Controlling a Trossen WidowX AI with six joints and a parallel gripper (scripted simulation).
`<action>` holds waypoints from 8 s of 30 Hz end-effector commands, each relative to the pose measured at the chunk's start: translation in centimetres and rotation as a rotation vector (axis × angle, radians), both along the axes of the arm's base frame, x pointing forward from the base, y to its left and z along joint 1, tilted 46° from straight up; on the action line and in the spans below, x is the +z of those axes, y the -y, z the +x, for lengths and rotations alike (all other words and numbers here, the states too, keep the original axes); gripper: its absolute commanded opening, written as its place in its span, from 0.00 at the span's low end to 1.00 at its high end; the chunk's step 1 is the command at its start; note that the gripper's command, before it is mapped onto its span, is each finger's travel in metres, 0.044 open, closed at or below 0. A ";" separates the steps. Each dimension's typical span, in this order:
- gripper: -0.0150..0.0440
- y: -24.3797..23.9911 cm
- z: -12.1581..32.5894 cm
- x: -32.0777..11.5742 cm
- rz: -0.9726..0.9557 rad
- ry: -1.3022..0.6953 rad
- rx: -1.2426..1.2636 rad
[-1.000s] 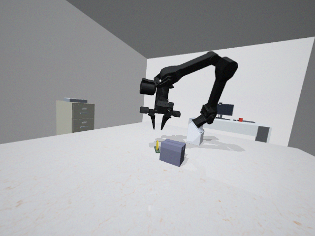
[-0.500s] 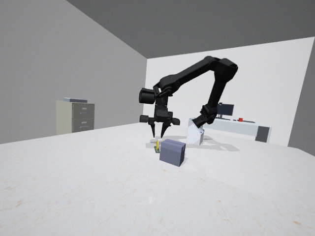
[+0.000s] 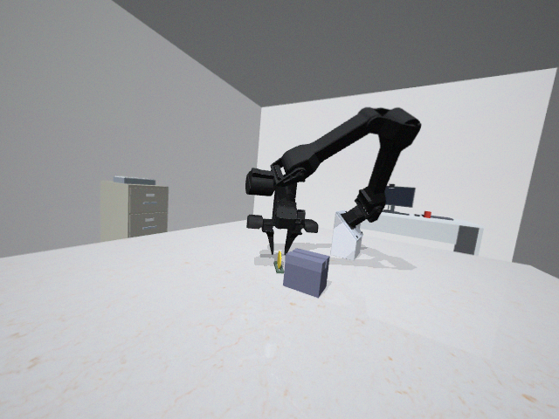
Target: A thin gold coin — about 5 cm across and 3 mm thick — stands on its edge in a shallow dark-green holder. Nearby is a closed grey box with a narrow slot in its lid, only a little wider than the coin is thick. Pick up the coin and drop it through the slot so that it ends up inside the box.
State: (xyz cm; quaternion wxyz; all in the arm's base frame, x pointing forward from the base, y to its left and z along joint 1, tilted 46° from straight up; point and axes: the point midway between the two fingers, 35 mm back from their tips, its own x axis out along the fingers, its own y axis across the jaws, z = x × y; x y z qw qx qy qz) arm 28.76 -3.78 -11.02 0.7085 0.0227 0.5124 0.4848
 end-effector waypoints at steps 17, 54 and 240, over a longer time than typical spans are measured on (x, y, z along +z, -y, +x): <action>0.48 -2.3 -0.3 -2.0 0.012 -0.011 -0.003; 0.25 1.5 0.1 1.3 0.005 -0.011 -0.005; 0.53 -3.7 4.0 10.7 0.014 0.644 0.661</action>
